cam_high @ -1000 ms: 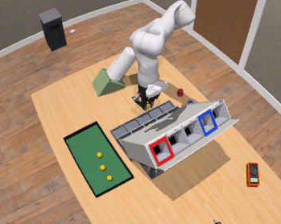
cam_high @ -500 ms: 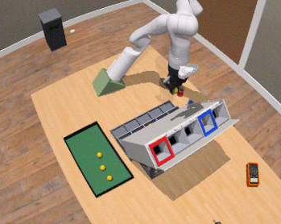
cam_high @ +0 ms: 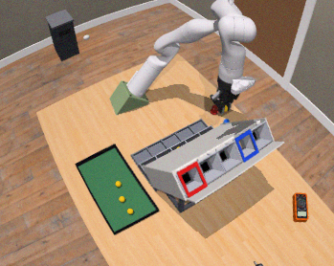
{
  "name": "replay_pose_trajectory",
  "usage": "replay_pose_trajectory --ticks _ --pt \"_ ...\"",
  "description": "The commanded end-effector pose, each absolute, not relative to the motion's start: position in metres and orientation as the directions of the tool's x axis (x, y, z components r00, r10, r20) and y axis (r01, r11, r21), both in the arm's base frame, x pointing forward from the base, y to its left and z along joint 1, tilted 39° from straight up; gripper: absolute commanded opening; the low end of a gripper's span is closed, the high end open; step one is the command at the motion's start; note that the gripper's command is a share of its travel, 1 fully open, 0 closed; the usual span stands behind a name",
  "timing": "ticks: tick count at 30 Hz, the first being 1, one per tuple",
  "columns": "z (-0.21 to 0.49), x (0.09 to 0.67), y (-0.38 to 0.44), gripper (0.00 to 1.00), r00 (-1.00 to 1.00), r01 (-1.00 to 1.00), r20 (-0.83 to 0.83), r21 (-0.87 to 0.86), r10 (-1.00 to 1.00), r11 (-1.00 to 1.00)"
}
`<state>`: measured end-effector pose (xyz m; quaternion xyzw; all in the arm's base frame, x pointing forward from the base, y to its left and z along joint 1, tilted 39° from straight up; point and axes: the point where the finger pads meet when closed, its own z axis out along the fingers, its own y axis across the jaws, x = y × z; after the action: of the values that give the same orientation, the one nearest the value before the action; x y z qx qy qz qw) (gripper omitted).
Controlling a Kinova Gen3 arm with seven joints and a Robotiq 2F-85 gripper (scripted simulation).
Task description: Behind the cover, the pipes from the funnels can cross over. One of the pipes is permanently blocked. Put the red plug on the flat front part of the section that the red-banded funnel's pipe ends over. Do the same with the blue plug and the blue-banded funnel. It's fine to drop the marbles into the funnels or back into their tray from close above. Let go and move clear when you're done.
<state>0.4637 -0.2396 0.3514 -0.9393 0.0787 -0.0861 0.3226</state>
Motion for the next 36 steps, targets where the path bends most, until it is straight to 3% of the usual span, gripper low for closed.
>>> replay_pose_trajectory --ticks 1,11,36 --pt "0.36 0.531 -0.255 0.0 0.975 -0.093 0.101 -0.621 -0.197 -0.778" --pt "0.367 0.595 -0.268 0.0 0.975 -0.093 0.1 -0.62 -0.196 -0.779" --pt "0.367 0.595 -0.267 0.0 0.976 -0.093 0.099 -0.62 -0.195 -0.779"
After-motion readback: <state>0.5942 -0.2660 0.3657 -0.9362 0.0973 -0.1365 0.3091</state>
